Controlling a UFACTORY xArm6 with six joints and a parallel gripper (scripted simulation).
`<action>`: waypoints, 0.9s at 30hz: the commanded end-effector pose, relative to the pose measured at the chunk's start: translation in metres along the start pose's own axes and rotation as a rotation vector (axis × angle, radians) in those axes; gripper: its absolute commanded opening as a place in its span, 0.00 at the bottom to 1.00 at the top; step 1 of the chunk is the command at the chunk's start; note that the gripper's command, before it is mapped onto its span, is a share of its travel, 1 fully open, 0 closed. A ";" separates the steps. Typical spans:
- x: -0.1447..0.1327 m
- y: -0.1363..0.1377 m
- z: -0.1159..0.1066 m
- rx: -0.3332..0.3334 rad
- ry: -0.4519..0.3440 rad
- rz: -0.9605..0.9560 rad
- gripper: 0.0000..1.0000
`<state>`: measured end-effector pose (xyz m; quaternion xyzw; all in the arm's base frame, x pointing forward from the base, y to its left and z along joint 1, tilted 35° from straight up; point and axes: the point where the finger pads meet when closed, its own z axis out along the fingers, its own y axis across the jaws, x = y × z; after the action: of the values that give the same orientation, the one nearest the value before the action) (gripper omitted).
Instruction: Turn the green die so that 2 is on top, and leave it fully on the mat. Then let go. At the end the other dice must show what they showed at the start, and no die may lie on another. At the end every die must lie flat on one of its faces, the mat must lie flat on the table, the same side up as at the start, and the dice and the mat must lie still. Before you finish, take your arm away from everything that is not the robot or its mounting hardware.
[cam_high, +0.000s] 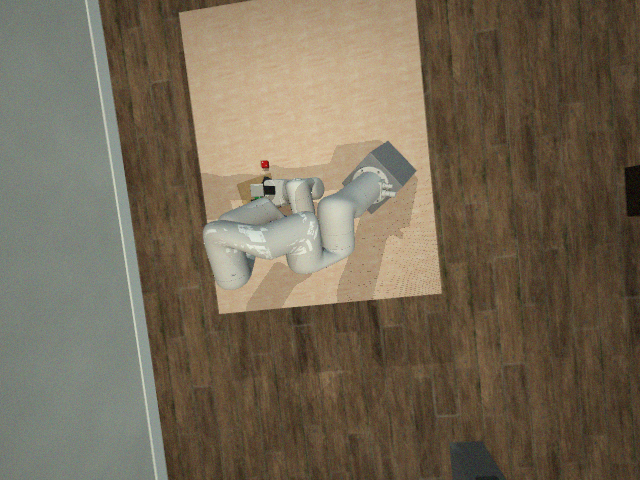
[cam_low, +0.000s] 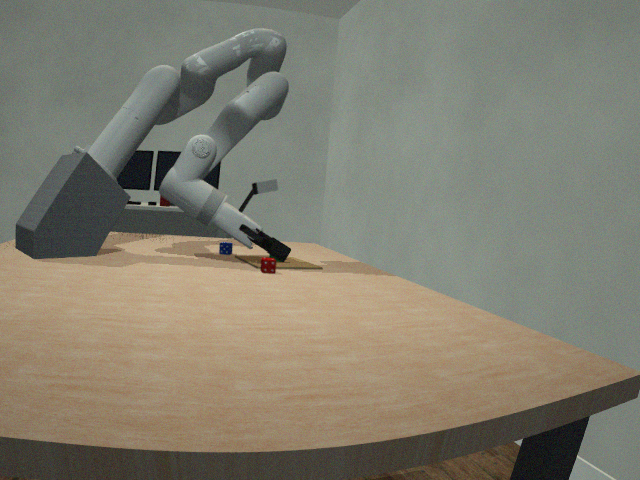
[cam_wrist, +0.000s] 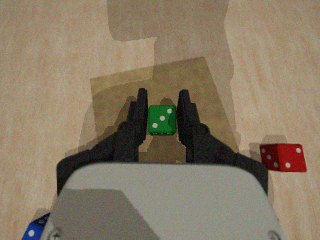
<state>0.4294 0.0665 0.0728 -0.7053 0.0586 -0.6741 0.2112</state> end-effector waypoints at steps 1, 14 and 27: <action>0.000 0.000 0.000 0.000 0.001 0.000 0.37; 0.000 0.000 0.000 0.000 0.001 0.000 0.42; 0.000 0.000 0.000 0.000 0.001 0.000 0.42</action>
<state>0.4294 0.0665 0.0728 -0.7053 0.0586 -0.6741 0.2112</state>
